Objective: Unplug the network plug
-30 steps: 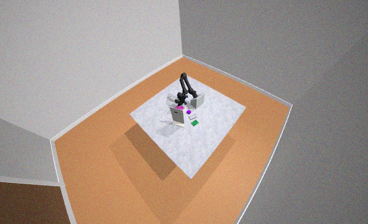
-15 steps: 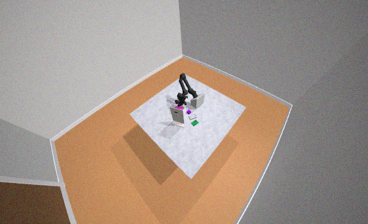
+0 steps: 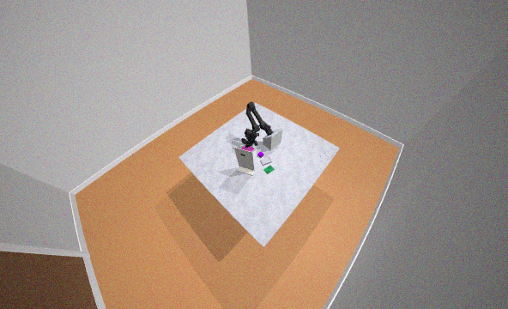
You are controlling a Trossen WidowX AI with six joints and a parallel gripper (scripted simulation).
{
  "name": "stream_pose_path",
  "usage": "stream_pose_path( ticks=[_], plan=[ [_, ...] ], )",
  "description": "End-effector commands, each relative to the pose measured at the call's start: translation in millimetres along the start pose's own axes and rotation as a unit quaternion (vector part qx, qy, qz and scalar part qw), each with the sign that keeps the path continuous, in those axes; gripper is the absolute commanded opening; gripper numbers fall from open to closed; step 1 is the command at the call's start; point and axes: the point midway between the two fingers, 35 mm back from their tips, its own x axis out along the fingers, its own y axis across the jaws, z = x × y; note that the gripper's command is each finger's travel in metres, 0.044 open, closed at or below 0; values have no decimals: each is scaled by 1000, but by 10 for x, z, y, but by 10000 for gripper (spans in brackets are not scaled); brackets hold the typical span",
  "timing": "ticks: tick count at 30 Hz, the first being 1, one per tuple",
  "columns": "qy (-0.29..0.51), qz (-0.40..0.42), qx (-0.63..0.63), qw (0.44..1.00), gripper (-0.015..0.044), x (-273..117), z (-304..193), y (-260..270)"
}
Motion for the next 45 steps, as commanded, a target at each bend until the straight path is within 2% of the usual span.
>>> stream_pose_path(
  ticks=[1,45],
  plan=[
    [1,-2,-4,1000,0,17,-1,-37],
    [-1,1,-6,1000,0,191,42,-168]
  ],
)
